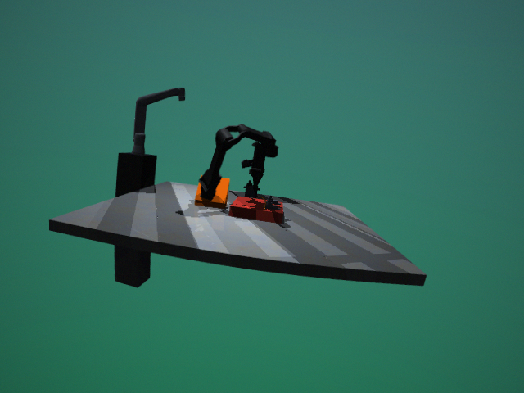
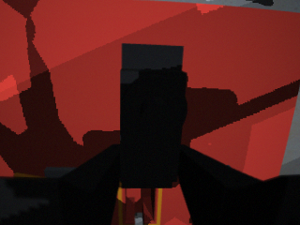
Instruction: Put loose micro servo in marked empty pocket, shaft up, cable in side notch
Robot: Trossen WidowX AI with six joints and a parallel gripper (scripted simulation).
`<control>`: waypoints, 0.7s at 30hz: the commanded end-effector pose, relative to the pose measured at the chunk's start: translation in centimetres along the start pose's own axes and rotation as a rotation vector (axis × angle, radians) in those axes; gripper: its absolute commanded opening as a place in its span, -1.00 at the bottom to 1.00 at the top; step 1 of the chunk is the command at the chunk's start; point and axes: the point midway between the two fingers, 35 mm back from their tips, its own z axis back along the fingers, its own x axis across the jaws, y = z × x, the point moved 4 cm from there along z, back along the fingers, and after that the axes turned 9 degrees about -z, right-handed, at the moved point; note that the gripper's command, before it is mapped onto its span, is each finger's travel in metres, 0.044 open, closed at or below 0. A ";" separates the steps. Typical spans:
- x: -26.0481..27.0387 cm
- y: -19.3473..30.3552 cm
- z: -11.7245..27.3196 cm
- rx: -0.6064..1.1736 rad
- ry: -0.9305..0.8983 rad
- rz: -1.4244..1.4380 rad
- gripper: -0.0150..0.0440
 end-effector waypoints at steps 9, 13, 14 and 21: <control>-0.5 3.6 0.1 0.005 -0.003 0.011 -0.49; -0.8 5.2 0.1 0.006 -0.003 0.011 -0.49; -0.8 5.6 0.1 0.006 -0.002 0.010 -0.49; -1.2 8.2 0.1 0.007 -0.002 0.009 -0.49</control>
